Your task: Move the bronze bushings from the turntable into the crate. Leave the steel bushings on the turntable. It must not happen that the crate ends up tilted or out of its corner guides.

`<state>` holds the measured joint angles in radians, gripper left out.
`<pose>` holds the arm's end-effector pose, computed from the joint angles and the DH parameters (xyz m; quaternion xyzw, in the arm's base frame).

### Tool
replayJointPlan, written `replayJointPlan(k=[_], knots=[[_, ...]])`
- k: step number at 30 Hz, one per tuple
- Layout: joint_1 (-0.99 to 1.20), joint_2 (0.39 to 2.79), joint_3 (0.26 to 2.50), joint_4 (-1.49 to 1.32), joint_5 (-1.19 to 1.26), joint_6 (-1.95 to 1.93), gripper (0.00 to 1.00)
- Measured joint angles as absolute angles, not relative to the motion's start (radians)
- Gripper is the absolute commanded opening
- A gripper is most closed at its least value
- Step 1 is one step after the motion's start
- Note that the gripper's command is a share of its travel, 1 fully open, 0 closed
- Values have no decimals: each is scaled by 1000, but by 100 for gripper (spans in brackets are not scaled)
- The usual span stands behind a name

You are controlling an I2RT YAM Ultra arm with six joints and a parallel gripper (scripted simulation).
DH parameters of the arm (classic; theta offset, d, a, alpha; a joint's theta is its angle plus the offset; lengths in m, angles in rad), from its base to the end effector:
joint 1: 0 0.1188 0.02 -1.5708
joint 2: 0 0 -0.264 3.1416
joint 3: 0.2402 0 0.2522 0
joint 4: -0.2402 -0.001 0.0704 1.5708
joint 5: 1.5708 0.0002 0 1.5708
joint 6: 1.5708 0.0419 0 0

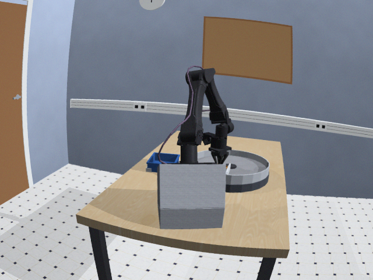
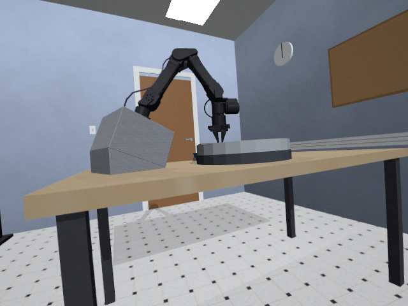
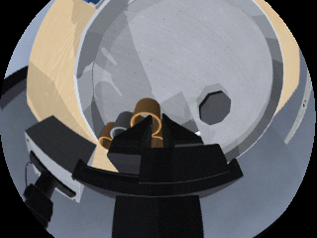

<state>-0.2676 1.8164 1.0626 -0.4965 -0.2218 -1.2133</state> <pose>0.3294 -0.0797 0.1453 -0.4625 0.8654 -0.0263 0.1908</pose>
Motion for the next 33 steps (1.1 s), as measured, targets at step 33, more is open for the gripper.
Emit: replayJointPlan(k=[33], knots=[[-267,1816,1063,-496,-223,-1213,0]])
